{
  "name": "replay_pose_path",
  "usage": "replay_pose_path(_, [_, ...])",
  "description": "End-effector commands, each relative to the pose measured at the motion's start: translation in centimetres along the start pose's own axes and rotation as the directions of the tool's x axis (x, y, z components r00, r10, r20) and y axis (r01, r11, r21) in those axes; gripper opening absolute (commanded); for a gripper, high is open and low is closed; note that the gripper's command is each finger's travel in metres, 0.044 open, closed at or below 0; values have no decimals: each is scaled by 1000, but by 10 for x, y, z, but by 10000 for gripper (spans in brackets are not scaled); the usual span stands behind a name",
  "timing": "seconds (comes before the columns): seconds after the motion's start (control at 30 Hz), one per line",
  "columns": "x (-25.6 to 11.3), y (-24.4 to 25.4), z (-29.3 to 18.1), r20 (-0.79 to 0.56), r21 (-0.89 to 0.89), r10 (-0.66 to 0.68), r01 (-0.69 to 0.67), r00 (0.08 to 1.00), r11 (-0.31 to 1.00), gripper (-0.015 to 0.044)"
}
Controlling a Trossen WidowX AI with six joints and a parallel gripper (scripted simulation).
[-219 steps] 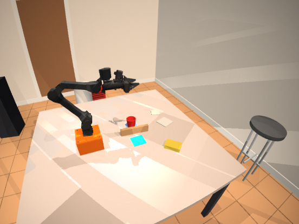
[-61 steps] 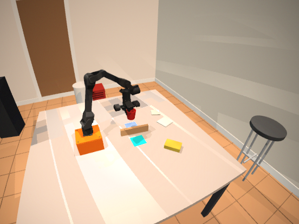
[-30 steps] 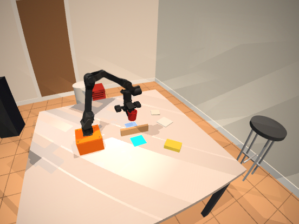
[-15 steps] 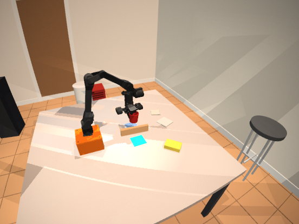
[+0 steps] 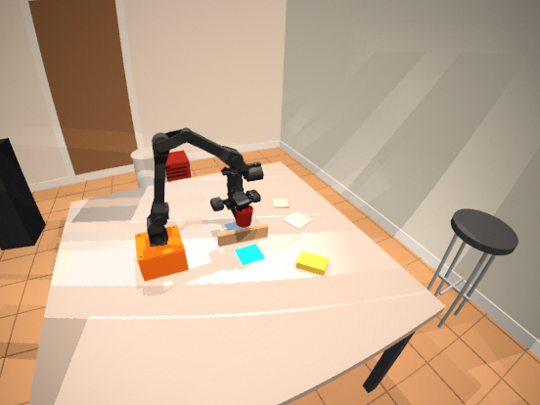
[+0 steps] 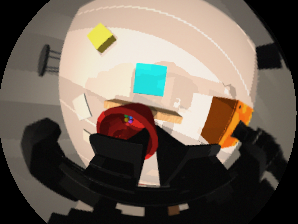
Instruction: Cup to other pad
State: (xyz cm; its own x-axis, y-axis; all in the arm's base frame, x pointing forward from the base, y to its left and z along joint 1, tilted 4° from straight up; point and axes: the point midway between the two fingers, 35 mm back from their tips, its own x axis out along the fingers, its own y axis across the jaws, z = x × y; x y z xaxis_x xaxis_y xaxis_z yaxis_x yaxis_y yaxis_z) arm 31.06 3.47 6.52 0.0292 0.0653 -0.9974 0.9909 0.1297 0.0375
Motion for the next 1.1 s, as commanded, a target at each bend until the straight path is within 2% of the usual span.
replay_pose_path(0.0, [0, -2, 10, -3, -5, -5, 5, 1000, 1000, 0])
replay_pose_path(1.07, [-1, -12, 78, 2, -5, -6, 6, 1000, 1000, 0])
